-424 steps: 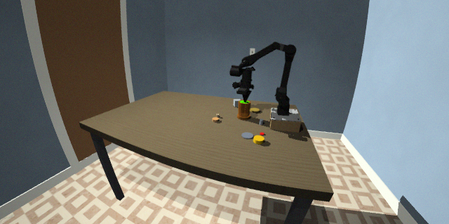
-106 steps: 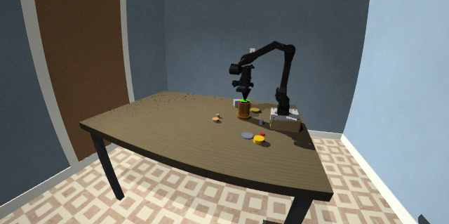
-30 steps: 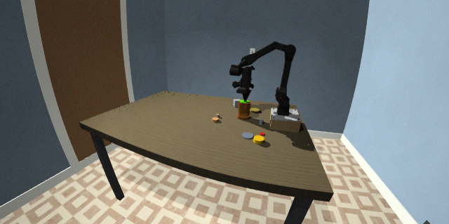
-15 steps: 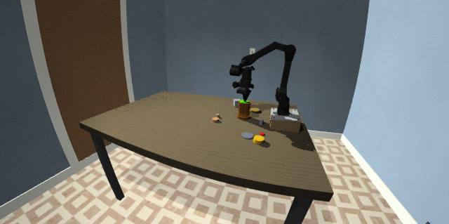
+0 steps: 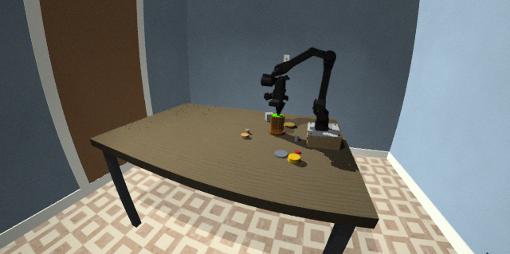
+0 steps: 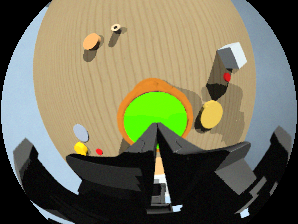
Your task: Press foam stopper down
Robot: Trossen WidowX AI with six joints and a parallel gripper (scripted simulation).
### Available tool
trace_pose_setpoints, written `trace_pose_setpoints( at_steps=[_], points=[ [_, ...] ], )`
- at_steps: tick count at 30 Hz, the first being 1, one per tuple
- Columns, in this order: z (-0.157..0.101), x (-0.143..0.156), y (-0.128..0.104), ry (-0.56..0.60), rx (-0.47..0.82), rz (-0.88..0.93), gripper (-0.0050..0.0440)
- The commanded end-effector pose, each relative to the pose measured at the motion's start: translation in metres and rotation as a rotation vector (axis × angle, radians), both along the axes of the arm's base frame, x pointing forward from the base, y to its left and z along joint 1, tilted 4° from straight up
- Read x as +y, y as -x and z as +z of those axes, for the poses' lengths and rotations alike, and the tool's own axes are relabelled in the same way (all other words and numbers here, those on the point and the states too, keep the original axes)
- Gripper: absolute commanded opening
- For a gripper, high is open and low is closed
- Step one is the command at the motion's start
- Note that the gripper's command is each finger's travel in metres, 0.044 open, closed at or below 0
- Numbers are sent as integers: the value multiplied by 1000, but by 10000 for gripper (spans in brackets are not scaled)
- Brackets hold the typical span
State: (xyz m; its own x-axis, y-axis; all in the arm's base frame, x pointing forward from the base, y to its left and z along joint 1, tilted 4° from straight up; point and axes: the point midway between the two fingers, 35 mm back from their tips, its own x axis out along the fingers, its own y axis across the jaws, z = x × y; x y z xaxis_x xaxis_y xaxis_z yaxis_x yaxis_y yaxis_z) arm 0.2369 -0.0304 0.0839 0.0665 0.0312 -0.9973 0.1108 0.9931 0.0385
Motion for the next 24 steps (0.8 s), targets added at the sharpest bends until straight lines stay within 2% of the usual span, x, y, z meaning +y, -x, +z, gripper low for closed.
trace_pose_setpoints(
  at_steps=[1,24],
  points=[
    [3,0,-1,0,-12,-3,0],
    [0,0,-1,0,-12,-3,0]
  ],
)
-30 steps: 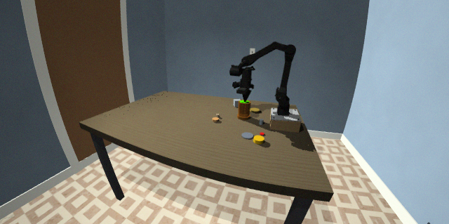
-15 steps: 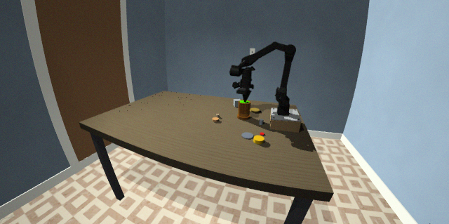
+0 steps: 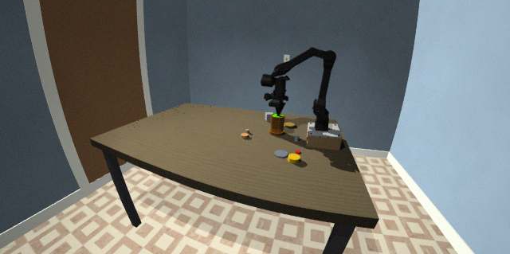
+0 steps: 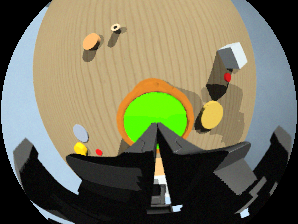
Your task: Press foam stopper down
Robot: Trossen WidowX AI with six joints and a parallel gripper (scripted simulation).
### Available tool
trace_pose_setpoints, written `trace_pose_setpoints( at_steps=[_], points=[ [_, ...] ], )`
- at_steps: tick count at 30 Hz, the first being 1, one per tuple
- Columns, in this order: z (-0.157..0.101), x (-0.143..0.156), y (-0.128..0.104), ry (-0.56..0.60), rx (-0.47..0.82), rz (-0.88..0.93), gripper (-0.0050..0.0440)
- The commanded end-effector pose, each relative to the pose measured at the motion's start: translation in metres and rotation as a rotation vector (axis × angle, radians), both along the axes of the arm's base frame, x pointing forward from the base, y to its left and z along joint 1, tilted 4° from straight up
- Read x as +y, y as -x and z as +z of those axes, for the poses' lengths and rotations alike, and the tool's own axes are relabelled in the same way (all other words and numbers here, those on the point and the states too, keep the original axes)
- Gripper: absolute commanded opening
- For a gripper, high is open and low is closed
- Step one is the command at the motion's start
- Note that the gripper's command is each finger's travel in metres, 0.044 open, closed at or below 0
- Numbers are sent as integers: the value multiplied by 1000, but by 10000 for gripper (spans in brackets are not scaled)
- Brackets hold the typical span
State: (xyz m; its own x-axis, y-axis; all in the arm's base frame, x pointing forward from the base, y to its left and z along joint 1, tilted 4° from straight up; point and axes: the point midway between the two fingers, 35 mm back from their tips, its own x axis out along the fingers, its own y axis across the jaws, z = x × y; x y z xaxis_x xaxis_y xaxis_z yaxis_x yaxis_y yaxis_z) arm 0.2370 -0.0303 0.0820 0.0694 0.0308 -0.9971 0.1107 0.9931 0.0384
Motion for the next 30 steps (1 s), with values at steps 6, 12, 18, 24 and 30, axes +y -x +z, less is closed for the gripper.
trace_pose_setpoints(
  at_steps=[6,12,18,24,30],
  points=[
    [1,0,-1,-1,-8,-2,0],
    [0,0,-1,-1,-9,-2,0],
    [0,0,-1,-1,-9,-2,0],
    [-1,1,-1,-1,-9,-2,0],
    [-1,1,-1,-1,-9,-2,0]
  ],
)
